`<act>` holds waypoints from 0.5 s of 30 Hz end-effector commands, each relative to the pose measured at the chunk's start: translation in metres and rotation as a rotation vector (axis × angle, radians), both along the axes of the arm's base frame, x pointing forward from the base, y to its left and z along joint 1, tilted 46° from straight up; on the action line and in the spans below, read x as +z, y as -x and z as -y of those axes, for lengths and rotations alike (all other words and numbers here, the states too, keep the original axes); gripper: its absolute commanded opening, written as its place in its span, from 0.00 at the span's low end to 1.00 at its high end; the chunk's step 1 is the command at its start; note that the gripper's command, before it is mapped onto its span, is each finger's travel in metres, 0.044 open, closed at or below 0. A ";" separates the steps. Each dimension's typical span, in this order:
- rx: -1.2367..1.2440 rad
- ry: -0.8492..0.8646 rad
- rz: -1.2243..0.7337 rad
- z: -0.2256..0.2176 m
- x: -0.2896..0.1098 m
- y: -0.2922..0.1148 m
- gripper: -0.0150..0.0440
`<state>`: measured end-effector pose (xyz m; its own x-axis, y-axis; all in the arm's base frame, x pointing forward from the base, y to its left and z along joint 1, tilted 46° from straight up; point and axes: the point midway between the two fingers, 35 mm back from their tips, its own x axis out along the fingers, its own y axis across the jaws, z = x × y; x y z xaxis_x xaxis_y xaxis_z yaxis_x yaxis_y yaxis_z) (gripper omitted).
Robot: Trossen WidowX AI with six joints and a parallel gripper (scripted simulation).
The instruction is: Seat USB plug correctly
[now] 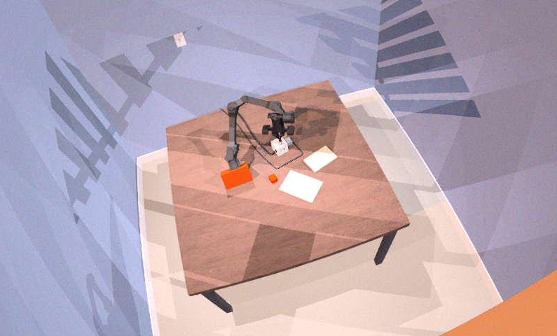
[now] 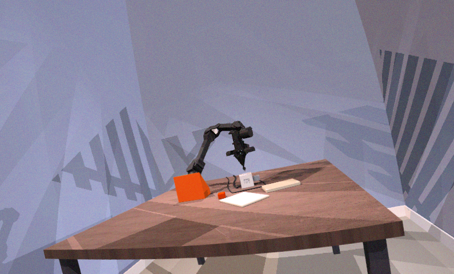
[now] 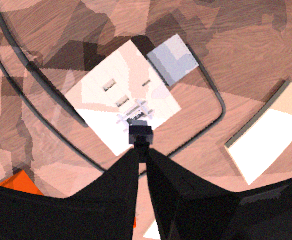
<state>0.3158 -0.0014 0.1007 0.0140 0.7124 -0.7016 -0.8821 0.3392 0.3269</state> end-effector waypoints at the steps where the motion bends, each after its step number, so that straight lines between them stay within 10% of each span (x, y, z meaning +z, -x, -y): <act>1: -0.084 0.000 -0.083 0.000 0.000 0.000 0.25; 15: -0.342 -0.006 -0.344 0.000 0.000 0.000 0.25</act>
